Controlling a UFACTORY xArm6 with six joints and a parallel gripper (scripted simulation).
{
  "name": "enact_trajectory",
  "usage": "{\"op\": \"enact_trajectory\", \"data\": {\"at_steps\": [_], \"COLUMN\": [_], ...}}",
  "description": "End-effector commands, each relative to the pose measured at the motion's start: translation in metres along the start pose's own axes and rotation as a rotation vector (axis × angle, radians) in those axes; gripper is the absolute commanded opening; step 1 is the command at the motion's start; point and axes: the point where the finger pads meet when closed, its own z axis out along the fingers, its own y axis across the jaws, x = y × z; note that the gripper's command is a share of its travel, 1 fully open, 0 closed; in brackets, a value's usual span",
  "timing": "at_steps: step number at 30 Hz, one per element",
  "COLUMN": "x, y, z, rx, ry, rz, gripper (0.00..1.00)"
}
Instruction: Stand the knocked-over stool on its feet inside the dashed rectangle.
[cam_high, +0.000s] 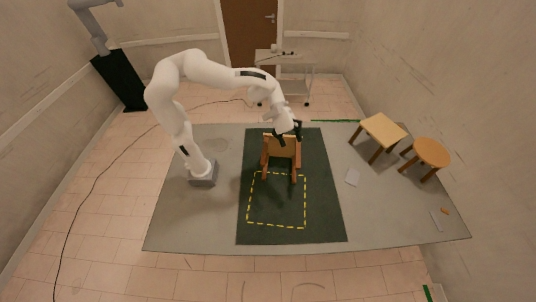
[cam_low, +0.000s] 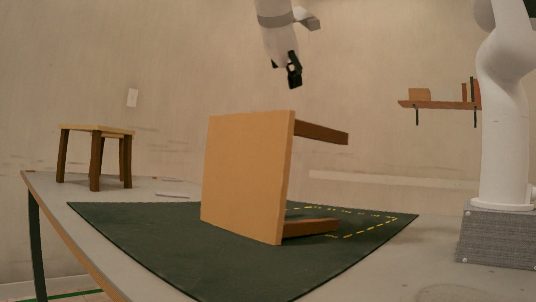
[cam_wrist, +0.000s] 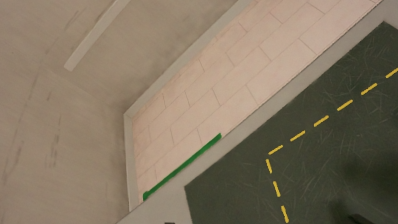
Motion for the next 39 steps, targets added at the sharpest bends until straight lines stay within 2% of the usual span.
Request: {"op": "enact_trajectory", "data": {"at_steps": [1, 20, 22, 25, 26, 27, 28, 29, 31, 32, 34, 35, 37, 38, 39], "x": [0.0, 0.0, -0.003, -0.011, -0.011, -0.015, -0.015, -0.02, -0.02, -0.026, -0.026, -0.033, -0.033, -0.04, -0.04], "y": [-0.002, 0.001, 0.008, 0.03, 0.03, 0.039, 0.039, 0.048, 0.048, 0.057, 0.057, 0.065, 0.065, 0.073, 0.073], "z": [-0.001, -0.001, 0.001, 0.001, 0.001, 0.0, 0.0, -0.001, -0.001, -0.004, -0.004, -0.008, -0.008, -0.013, -0.013], "rx": [0.002, -0.012, -0.056, -0.181, -0.181, -0.235, -0.235, -0.291, -0.291, -0.348, -0.348, -0.404, -0.404, -0.455, -0.455], "ry": [-0.002, -0.005, -0.018, -0.069, -0.069, -0.098, -0.098, -0.135, -0.135, -0.179, -0.179, -0.229, -0.229, -0.285, -0.285], "rz": [0.003, -0.005, -0.031, -0.106, -0.106, -0.139, -0.139, -0.173, -0.173, -0.207, -0.207, -0.241, -0.241, -0.272, -0.272], "gripper": [1.0, 1.0, 1.0, 1.0, 1.0, 1.0, 1.0, 1.0, 1.0, 1.0, 1.0, 1.0, 1.0, 1.0, 1.0]}}
